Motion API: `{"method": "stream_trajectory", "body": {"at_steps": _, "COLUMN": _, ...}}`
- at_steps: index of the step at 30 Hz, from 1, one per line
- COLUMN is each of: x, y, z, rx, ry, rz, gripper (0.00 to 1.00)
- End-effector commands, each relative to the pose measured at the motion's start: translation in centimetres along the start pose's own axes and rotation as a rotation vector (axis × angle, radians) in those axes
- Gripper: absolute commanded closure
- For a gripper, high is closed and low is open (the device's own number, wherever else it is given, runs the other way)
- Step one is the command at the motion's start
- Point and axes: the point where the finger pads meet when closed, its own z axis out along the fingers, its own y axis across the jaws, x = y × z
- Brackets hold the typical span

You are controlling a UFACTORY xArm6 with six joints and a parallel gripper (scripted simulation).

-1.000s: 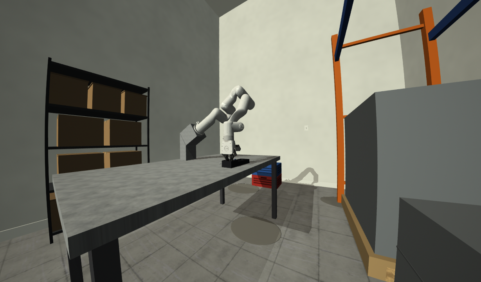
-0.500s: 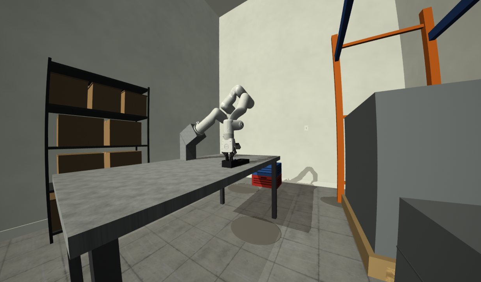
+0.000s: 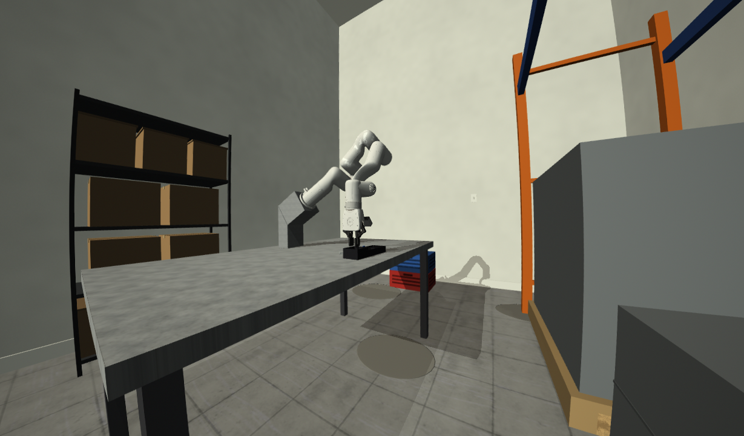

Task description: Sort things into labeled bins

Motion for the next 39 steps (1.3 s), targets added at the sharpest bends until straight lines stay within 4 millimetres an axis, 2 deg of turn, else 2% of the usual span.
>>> {"method": "stream_trajectory", "body": {"at_steps": 1, "x": 0.0, "y": 0.1, "z": -1.5, "rx": -0.001, "ry": 0.0, "rz": -0.001, "gripper": 0.7}}
{"method": "stream_trajectory", "body": {"at_steps": 11, "x": 0.0, "y": 0.1, "z": -1.6, "rx": -0.001, "ry": 0.0, "rz": -0.001, "gripper": 0.7}}
{"method": "stream_trajectory", "body": {"at_steps": 16, "x": 3.7, "y": -1.8, "z": -1.7, "rx": 0.0, "ry": 0.0, "rz": -0.198, "gripper": 0.72}}
{"method": "stream_trajectory", "body": {"at_steps": 18, "x": 3.7, "y": -1.8, "z": -1.7, "rx": 0.0, "ry": 0.0, "rz": -0.198, "gripper": 0.72}}
{"method": "stream_trajectory", "body": {"at_steps": 19, "x": 4.4, "y": -2.2, "z": -1.7, "rx": 0.001, "ry": 0.001, "rz": -0.276, "gripper": 0.72}}
{"method": "stream_trajectory", "body": {"at_steps": 21, "x": 5.9, "y": -3.0, "z": -1.8, "rx": 0.0, "ry": 0.001, "rz": -0.32, "gripper": 0.72}}
{"method": "stream_trajectory", "body": {"at_steps": 33, "x": 14.5, "y": -7.5, "z": -2.0, "rx": -0.001, "ry": 0.0, "rz": -0.331, "gripper": 0.72}}
{"method": "stream_trajectory", "body": {"at_steps": 35, "x": 14.5, "y": -7.5, "z": -2.0, "rx": -0.001, "ry": 0.0, "rz": -0.331, "gripper": 0.72}}
{"method": "stream_trajectory", "body": {"at_steps": 39, "x": 17.7, "y": -9.2, "z": -2.1, "rx": 0.0, "ry": 0.001, "rz": -0.331, "gripper": 0.72}}
